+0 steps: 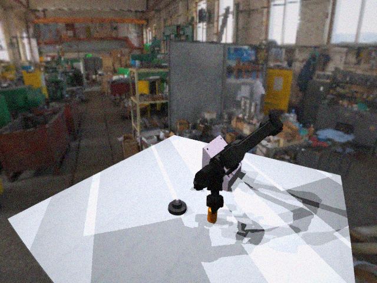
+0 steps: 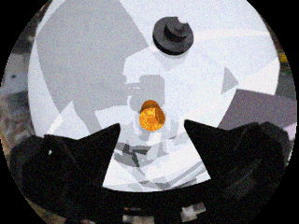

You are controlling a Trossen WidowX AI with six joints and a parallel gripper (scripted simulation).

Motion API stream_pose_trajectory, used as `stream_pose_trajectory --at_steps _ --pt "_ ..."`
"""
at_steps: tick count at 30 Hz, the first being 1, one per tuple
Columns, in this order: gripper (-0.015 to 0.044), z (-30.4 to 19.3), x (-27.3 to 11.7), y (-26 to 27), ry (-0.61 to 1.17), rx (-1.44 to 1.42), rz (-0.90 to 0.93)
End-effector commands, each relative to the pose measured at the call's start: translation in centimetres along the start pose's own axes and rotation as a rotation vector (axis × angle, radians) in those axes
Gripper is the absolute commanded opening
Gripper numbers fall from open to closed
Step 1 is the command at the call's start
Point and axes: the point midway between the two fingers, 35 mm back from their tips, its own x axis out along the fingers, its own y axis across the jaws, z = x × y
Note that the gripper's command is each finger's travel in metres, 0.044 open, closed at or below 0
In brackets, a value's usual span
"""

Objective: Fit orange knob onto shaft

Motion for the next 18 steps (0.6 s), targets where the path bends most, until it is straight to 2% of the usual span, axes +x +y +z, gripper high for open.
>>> stream_pose_trajectory --at_steps 1,18 --pt "0.0440 0.0 0.6 -0.1 0.003 0.008 0.000" --pt "0.0440 0.1 3.3 0.0 0.002 0.008 0.000"
